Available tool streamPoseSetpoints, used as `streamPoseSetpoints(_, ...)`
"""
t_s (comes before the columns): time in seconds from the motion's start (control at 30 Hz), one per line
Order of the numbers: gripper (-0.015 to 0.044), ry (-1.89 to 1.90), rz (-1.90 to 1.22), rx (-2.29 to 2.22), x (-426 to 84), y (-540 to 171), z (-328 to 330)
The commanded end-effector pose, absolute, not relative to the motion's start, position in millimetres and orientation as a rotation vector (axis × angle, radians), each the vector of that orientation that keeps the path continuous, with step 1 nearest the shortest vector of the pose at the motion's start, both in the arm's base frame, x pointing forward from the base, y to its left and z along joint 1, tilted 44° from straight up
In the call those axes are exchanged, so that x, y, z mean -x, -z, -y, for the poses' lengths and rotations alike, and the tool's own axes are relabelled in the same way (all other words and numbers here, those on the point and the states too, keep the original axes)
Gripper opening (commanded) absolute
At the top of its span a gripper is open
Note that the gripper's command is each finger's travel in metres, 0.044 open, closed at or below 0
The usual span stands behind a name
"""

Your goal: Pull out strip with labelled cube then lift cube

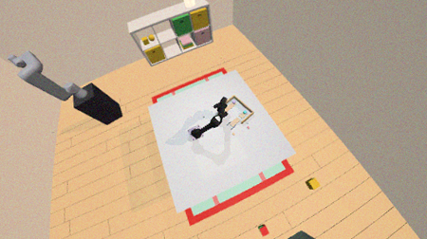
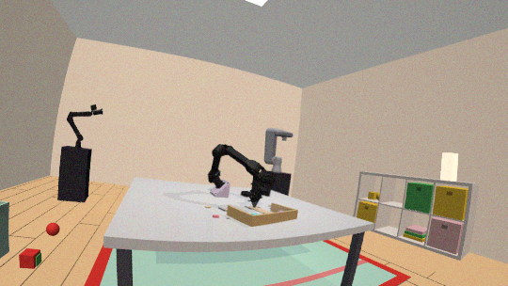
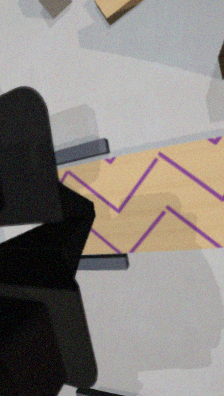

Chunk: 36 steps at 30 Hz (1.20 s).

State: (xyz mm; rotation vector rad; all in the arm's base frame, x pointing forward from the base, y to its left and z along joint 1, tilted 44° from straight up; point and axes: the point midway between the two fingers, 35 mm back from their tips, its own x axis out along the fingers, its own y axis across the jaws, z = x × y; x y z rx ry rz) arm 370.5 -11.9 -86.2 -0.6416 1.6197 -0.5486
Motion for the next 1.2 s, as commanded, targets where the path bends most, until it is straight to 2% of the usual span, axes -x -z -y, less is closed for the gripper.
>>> streamPoseSetpoints(0.0, 0.0000, 0.548, -1.621, 0.646, -370, 88, 14)
streamPoseSetpoints(1.17, 0.0000, 0.548, -1.624, 0.647, -324, 83, 15)
